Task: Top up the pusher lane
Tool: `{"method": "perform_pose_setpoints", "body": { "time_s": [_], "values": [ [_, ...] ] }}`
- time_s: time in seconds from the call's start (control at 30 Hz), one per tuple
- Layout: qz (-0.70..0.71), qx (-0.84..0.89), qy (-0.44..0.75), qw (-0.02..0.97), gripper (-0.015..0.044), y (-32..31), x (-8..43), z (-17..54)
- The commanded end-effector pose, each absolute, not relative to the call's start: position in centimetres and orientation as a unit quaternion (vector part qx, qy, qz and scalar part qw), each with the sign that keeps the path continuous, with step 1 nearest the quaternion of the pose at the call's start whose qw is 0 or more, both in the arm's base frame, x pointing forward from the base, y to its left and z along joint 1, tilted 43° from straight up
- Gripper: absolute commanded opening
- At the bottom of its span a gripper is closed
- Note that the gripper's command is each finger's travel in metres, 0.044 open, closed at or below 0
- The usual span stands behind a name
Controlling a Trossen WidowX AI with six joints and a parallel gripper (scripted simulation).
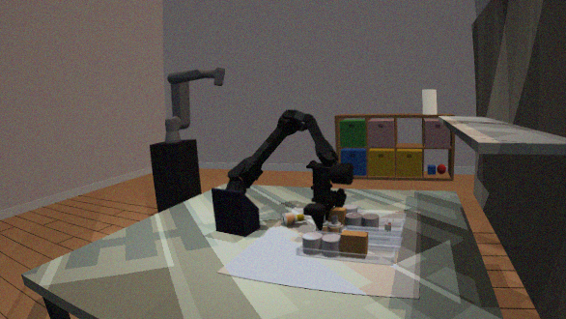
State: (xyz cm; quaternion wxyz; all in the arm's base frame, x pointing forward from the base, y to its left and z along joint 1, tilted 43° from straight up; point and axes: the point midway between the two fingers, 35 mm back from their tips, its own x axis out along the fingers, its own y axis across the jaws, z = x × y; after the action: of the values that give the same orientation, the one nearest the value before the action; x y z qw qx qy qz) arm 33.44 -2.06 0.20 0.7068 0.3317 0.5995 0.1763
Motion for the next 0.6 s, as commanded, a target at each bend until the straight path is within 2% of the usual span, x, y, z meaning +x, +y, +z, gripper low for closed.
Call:
{"method": "perform_pose_setpoints", "body": {
  "time_s": [0.0,0.1,0.57],
  "values": [
    [0.178,0.331,0.599,0.707,0.0236,-2.1,33.4,0.2],
    [0.178,0.331,0.599,0.707,0.0307,-2.1,33.4,0.2],
    [0.178,0.331,0.599,0.707,0.0307,-3.4,32.9,1.6]
  ]
}}
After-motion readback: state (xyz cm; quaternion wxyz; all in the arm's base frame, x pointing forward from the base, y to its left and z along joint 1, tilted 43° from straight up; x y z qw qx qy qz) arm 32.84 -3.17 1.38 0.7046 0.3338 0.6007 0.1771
